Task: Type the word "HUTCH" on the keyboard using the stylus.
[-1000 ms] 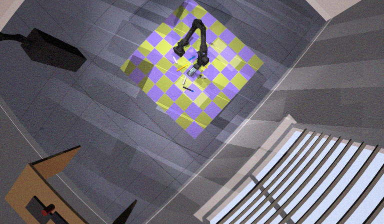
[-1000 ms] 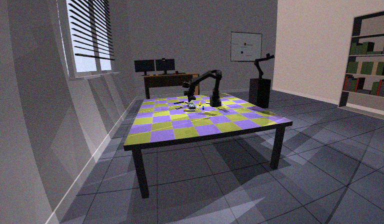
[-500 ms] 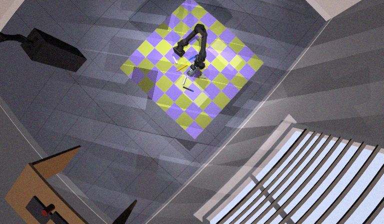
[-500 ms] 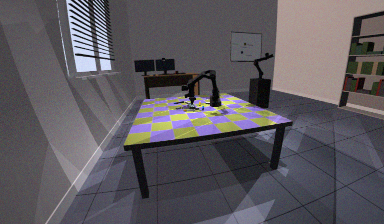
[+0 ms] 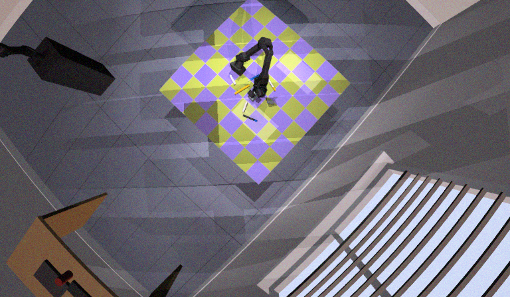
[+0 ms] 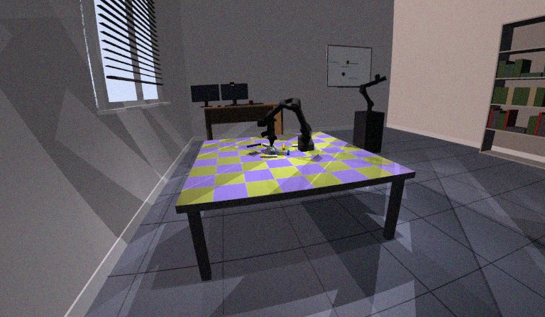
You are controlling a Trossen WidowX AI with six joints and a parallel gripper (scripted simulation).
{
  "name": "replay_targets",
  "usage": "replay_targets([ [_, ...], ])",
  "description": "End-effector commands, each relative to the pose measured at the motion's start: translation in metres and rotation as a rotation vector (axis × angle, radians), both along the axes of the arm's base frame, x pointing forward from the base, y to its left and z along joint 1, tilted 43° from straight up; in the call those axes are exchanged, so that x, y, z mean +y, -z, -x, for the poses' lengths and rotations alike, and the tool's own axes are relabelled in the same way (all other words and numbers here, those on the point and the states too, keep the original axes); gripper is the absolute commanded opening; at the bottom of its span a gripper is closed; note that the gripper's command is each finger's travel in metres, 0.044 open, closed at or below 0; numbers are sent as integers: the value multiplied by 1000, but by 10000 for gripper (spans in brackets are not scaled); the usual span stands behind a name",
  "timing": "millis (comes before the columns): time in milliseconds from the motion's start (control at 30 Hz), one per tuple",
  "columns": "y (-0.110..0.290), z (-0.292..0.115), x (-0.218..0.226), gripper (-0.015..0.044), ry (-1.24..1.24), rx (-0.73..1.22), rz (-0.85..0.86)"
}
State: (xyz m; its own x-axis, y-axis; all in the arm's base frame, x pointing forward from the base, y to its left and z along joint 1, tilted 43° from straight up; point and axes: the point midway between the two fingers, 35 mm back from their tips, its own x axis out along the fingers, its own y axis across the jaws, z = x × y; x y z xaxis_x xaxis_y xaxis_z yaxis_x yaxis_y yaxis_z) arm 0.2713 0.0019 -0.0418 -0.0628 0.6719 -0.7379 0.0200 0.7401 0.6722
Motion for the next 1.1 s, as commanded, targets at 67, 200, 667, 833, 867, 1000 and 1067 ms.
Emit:
replay_targets([
  [67, 32, 1, -37, 0, -1, 2, 10],
  [200, 39, 2, -44, 0, -1, 1, 9],
  [667, 22, 30, -27, 0, -1, 4, 7],
  [833, 22, 30, -27, 0, -1, 4, 7],
  [867, 22, 30, -27, 0, -1, 4, 7],
  [1000, 8, 27, -12, 0, 0, 4, 8],
  [1067, -12, 26, 10, 0, 0, 5, 6],
])
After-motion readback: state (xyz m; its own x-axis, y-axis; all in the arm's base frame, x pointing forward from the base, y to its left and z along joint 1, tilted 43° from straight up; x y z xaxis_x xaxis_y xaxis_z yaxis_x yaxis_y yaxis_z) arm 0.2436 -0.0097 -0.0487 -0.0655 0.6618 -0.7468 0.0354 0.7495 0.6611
